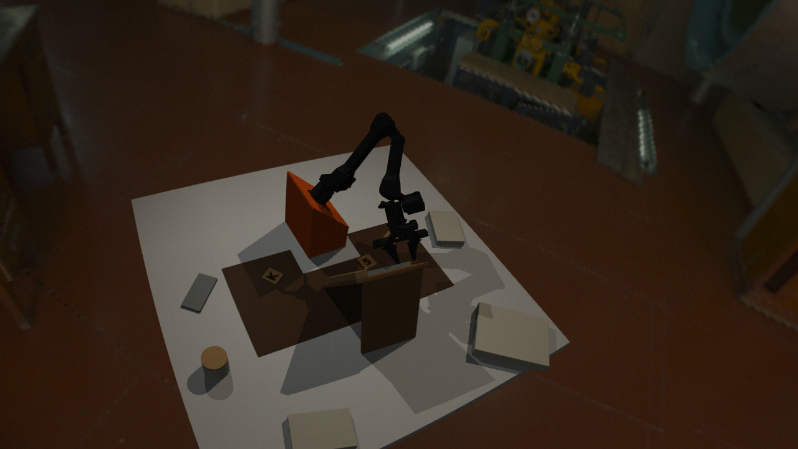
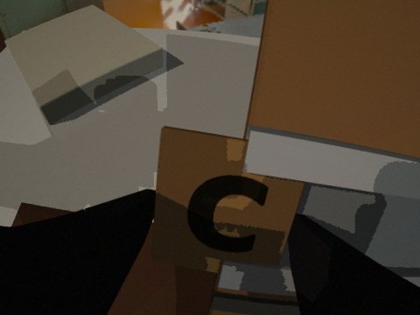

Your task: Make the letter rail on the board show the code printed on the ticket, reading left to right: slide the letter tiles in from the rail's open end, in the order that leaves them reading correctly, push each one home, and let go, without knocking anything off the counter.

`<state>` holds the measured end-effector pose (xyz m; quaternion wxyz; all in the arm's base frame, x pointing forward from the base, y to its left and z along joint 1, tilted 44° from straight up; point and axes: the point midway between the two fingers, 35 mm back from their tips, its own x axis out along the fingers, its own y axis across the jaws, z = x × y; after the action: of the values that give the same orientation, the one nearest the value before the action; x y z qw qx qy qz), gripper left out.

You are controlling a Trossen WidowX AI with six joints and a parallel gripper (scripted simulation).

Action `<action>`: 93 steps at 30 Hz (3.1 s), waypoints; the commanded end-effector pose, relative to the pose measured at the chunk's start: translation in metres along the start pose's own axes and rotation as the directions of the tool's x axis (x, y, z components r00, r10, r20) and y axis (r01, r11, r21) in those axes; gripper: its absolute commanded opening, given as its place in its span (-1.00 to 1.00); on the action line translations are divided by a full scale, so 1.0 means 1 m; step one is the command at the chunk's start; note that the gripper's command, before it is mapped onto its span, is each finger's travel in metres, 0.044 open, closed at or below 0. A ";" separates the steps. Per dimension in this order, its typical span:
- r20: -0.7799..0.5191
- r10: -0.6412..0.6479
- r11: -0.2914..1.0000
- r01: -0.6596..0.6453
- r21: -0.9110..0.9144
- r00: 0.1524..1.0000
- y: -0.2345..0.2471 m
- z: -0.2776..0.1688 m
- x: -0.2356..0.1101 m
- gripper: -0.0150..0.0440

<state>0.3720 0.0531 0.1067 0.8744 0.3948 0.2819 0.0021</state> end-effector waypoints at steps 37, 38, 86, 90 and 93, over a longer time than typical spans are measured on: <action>-0.008 0.000 1.000 0.000 -0.005 1.000 -0.021 -0.002 0.000 -0.49; -0.008 0.000 1.000 0.000 -0.005 1.000 -0.021 -0.002 0.000 -0.49; -0.008 -0.001 1.000 0.001 -0.006 1.000 -0.056 -0.003 0.000 -0.49; -0.008 -0.002 1.000 0.001 -0.006 1.000 -0.058 -0.003 0.000 -0.49; -0.008 -0.002 1.000 0.002 -0.006 1.000 -0.061 -0.003 0.000 -0.49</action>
<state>0.3597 0.0140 0.0672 0.8752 0.3933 0.2817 0.0017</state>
